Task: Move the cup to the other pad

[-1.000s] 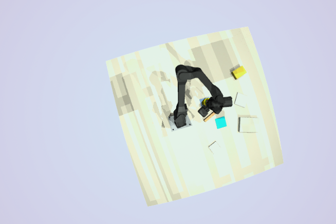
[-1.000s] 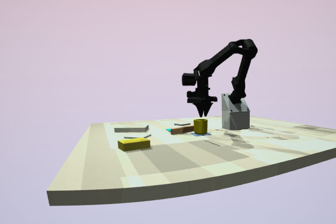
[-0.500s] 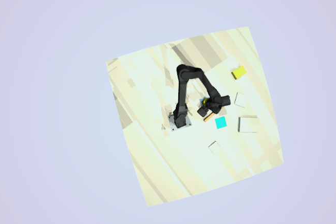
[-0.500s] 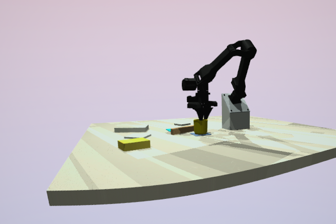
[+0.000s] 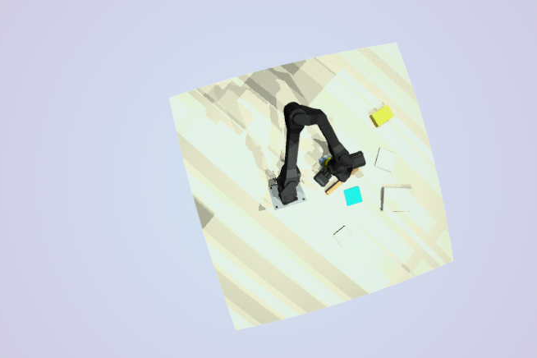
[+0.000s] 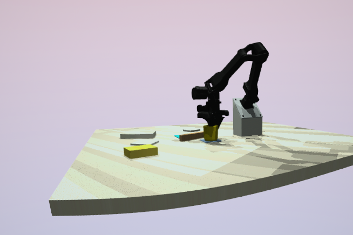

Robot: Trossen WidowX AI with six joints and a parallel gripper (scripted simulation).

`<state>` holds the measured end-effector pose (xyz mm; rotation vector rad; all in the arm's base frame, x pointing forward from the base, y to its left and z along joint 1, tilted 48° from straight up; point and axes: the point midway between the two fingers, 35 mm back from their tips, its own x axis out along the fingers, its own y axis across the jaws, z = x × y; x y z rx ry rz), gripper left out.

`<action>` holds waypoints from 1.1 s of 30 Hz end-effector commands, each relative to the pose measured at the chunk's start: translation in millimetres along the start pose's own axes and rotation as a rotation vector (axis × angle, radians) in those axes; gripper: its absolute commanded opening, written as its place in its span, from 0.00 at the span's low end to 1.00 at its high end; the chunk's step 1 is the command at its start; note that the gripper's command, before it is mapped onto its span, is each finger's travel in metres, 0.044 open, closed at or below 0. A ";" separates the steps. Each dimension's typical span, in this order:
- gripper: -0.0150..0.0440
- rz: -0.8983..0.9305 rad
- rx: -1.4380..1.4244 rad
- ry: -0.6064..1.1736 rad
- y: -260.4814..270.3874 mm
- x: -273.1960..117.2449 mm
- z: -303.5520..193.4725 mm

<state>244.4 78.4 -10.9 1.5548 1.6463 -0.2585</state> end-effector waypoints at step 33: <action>0.25 -0.003 0.004 0.001 -0.9 -2.6 0.5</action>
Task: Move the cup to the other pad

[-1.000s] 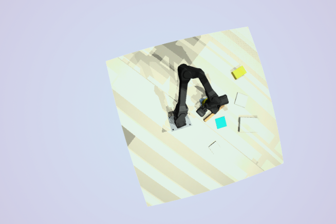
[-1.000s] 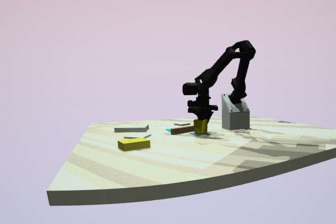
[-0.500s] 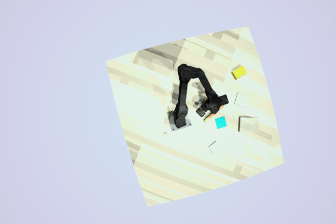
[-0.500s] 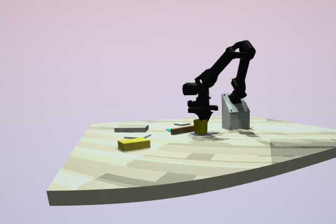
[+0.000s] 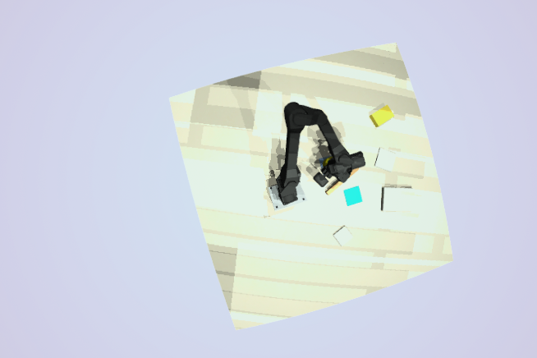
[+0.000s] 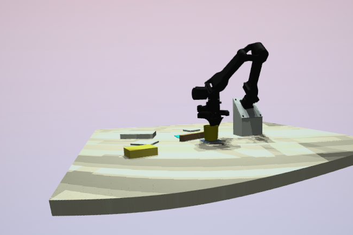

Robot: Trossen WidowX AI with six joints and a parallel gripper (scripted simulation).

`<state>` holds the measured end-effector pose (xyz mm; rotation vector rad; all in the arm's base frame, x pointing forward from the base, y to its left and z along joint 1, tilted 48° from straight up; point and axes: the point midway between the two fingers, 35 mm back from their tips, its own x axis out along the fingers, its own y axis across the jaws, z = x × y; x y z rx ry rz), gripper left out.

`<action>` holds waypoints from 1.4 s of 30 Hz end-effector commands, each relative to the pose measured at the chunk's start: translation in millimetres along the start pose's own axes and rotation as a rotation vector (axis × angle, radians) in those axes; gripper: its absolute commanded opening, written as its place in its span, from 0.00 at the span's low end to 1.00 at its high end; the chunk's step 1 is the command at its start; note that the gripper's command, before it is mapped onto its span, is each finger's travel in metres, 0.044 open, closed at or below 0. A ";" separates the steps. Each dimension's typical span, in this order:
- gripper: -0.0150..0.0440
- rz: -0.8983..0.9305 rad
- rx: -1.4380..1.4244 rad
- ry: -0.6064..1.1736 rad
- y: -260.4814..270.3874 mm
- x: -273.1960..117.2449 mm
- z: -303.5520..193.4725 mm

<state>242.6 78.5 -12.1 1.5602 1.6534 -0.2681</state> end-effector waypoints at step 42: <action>0.25 -0.002 0.018 0.012 -6.5 -50.9 4.2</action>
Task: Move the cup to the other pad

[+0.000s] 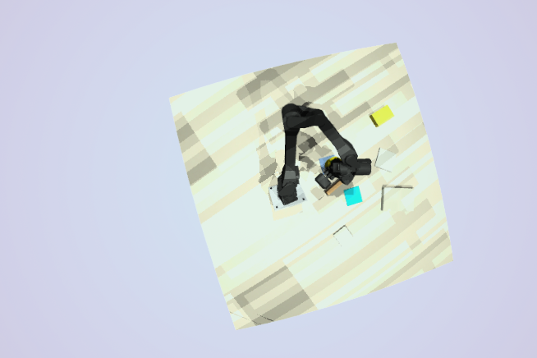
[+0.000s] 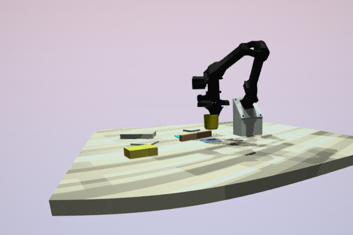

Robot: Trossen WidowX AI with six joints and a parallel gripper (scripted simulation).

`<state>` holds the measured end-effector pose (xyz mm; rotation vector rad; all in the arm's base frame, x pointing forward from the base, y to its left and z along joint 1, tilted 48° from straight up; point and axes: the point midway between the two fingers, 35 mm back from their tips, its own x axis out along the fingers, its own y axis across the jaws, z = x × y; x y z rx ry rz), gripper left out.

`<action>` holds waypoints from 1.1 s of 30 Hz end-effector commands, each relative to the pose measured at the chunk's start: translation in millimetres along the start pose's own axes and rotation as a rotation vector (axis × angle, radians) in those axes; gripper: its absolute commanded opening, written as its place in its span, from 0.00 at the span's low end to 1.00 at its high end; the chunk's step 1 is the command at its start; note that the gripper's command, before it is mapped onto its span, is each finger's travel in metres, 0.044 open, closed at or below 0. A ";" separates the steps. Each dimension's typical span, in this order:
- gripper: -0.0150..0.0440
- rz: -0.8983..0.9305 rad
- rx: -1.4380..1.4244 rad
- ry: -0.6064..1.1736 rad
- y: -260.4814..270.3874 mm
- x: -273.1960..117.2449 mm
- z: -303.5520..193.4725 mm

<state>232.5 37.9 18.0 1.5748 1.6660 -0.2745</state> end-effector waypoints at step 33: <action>0.25 0.001 -0.012 -0.010 -1.9 -3.5 55.4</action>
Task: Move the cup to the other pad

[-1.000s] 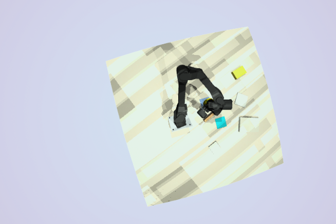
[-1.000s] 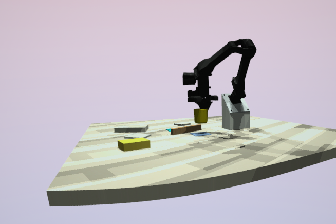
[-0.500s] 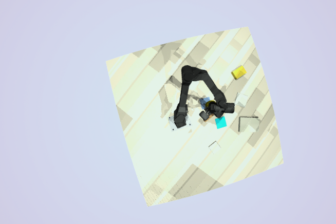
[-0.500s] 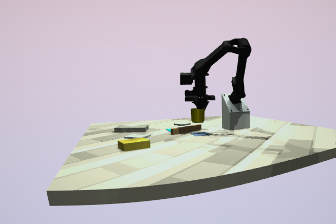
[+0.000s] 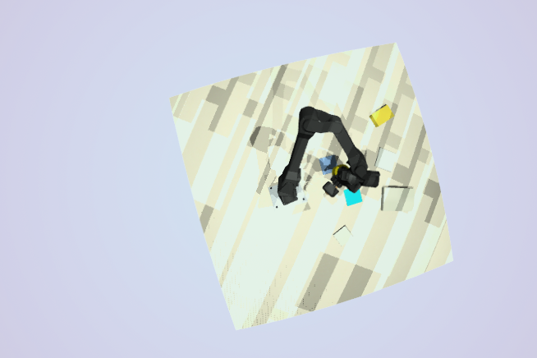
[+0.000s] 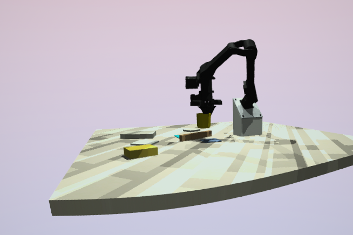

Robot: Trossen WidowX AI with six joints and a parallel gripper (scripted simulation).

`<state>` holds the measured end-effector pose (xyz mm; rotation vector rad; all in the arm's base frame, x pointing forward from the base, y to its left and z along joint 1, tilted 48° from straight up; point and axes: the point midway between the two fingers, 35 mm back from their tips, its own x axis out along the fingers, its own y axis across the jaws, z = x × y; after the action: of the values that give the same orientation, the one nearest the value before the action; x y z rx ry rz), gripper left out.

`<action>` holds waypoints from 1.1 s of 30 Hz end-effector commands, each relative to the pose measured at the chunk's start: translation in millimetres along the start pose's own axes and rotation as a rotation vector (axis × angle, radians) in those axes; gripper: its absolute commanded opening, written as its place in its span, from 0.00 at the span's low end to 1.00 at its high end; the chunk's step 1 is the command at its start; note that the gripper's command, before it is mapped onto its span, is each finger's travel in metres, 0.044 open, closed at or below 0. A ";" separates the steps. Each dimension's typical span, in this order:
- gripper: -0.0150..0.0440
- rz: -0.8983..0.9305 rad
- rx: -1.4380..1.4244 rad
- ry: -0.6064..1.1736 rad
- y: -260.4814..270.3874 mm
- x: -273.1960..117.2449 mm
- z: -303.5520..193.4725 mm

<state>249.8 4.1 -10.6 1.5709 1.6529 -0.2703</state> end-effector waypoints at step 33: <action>0.25 -0.006 -0.007 -0.005 -3.0 -3.2 67.2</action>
<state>271.9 -37.4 -46.3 1.5665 1.6474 -0.2703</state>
